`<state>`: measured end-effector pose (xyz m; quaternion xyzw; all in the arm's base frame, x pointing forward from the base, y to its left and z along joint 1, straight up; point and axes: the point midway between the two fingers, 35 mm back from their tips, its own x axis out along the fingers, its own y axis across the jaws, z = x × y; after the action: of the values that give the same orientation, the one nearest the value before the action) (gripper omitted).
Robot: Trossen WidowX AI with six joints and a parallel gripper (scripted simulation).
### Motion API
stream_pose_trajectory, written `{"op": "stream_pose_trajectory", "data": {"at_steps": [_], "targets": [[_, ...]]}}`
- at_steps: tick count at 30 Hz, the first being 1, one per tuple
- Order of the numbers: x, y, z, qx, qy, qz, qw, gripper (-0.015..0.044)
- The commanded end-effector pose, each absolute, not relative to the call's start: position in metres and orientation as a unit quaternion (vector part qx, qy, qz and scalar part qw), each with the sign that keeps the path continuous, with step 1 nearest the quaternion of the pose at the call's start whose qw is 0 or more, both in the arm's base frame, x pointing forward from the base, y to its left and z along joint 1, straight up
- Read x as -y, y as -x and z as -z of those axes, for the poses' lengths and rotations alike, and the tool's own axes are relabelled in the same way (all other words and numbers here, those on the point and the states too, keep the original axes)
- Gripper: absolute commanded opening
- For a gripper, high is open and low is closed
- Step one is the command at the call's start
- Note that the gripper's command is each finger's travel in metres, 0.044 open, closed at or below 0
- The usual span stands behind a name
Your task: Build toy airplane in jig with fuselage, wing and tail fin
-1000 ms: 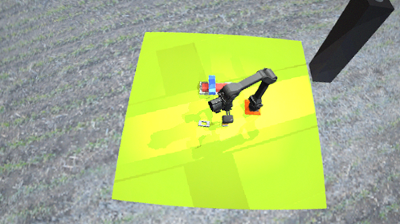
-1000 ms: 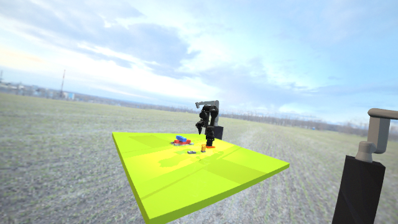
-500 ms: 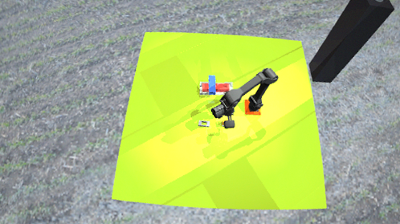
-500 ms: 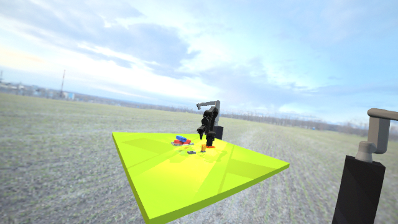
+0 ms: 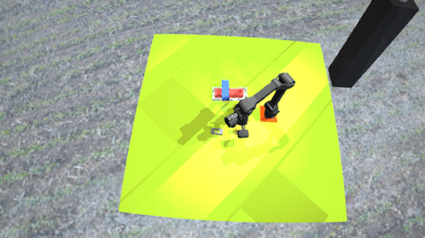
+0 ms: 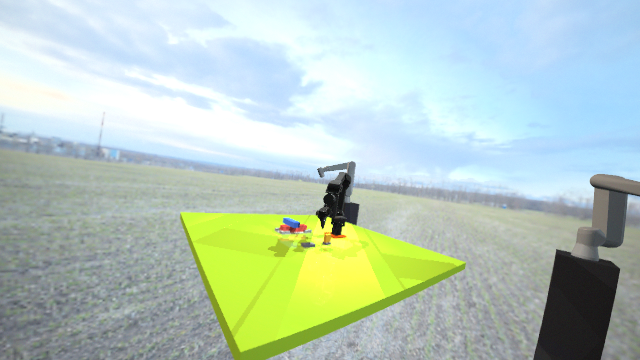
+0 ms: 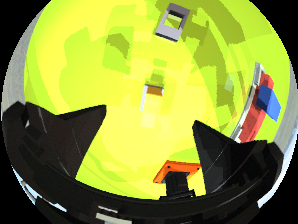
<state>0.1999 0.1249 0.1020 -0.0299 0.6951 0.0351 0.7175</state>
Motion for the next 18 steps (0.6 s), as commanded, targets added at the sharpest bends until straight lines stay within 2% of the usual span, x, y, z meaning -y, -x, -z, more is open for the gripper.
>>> {"op": "stream_pose_trajectory", "data": {"at_steps": [1,18], "targets": [[-0.125,-0.198,-0.093,-0.699,0.028,-0.033,0.714,0.0440],[-0.125,-0.199,-0.066,-0.699,0.028,-0.033,0.714,0.0440]]}}
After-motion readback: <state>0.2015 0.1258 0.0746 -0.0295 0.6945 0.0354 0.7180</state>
